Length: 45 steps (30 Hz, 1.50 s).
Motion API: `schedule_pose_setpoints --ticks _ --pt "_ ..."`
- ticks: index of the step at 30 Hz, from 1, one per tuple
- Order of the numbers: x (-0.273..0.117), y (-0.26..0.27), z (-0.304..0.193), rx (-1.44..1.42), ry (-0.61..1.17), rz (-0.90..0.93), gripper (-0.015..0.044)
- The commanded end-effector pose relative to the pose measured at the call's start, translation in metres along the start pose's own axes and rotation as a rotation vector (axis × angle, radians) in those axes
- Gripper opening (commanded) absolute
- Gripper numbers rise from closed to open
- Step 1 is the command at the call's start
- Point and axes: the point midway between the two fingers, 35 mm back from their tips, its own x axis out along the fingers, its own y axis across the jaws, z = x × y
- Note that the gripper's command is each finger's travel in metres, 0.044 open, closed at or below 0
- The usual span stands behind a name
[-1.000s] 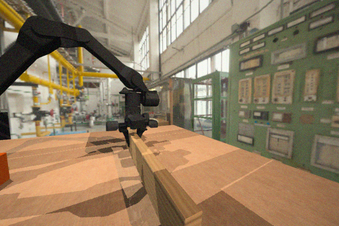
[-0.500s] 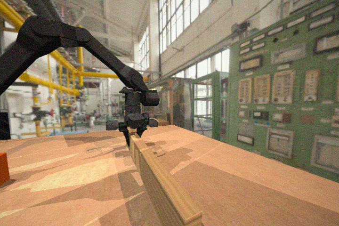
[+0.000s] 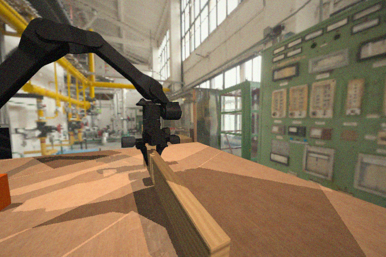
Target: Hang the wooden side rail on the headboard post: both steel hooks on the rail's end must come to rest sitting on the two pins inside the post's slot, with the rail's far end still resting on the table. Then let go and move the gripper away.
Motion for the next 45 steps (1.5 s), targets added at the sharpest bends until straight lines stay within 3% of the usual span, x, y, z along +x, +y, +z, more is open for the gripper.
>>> schedule_pose_setpoints --ticks 1,45 --pt "-0.0049 0.0044 -0.0013 -0.003 0.0 0.017 0.0" --pt "-0.0014 0.0095 -0.0058 -0.003 0.0 0.018 0.0"
